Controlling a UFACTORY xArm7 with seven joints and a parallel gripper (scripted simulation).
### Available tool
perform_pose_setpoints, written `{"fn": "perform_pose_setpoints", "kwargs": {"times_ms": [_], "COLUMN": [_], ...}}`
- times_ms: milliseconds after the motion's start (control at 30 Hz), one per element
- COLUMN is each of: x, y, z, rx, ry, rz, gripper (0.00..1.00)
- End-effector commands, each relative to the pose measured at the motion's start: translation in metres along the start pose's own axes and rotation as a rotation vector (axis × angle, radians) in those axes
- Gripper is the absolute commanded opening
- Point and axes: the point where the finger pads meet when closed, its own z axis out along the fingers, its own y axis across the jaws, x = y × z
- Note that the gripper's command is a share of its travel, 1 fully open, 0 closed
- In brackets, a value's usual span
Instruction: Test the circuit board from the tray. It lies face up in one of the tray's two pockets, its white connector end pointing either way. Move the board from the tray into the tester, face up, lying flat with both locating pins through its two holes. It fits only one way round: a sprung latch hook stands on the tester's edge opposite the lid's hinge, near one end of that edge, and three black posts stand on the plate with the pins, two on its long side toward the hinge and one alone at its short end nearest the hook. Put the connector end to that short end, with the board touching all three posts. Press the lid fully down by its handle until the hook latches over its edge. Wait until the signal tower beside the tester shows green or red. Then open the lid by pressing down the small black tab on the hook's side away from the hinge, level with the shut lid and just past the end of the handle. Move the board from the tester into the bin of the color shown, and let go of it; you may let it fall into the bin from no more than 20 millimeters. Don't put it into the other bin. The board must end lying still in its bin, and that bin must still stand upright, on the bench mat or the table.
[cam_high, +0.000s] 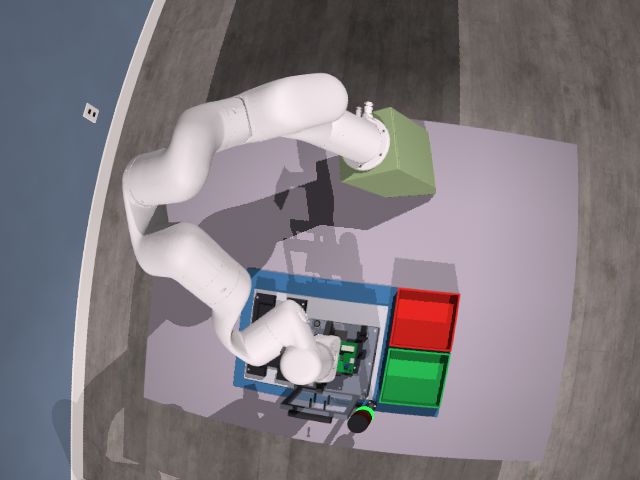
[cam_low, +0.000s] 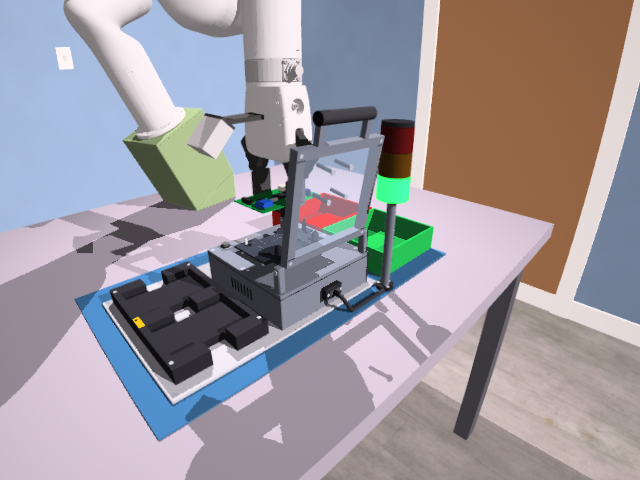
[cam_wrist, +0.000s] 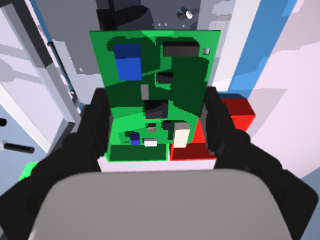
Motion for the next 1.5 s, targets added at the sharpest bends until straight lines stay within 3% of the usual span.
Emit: {"fn": "perform_pose_setpoints", "kwargs": {"times_ms": [0, 267, 1000, 1200, 1467], "x": [0.000, 0.000, -0.011, -0.036, -0.089], "y": [-0.001, -0.001, -0.003, -0.009, -0.021], "z": [-0.019, -0.032, -0.029, -0.021, -0.005], "rx": [0.003, 0.003, 0.003, 0.003, 0.003], "ry": [-0.001, -0.001, -0.001, -0.001, -0.001], "rz": [0.000, 0.000, 0.000, 0.000, 0.000], "gripper": [0.79, 0.79, 0.79, 0.79, 0.79]}}
